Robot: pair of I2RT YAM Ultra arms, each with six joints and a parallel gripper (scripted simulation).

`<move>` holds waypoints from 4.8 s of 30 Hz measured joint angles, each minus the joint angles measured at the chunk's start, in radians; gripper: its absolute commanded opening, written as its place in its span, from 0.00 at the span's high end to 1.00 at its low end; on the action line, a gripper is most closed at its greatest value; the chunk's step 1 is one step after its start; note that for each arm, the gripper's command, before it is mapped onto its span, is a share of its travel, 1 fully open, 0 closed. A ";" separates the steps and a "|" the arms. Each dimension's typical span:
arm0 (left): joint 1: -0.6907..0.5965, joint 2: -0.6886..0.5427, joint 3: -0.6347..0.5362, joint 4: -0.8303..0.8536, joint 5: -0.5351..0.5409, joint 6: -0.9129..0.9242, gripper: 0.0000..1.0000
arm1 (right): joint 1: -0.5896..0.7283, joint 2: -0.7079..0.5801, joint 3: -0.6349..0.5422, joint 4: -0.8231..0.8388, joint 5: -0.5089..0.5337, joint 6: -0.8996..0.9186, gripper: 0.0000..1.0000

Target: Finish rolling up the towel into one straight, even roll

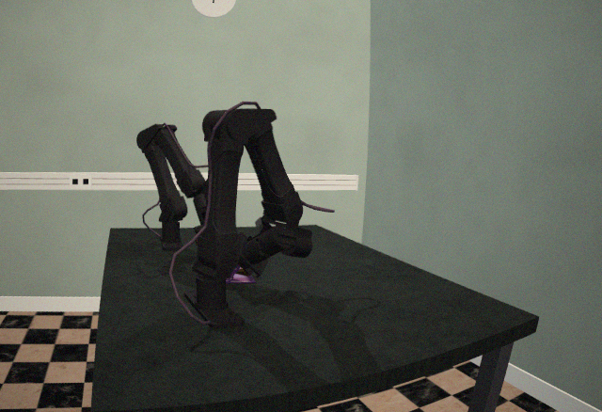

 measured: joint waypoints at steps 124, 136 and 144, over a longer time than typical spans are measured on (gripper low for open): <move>0.346 0.875 0.715 -0.970 0.649 0.238 0.70 | 0.791 -1.136 -0.198 0.090 1.054 0.458 0.02; 0.346 0.876 0.715 -0.970 0.650 0.240 0.70 | 0.814 -1.150 -0.372 0.183 1.064 0.465 0.02; 0.346 0.876 0.715 -0.970 0.650 0.240 0.70 | 0.837 -1.150 -0.433 0.278 1.081 0.484 0.02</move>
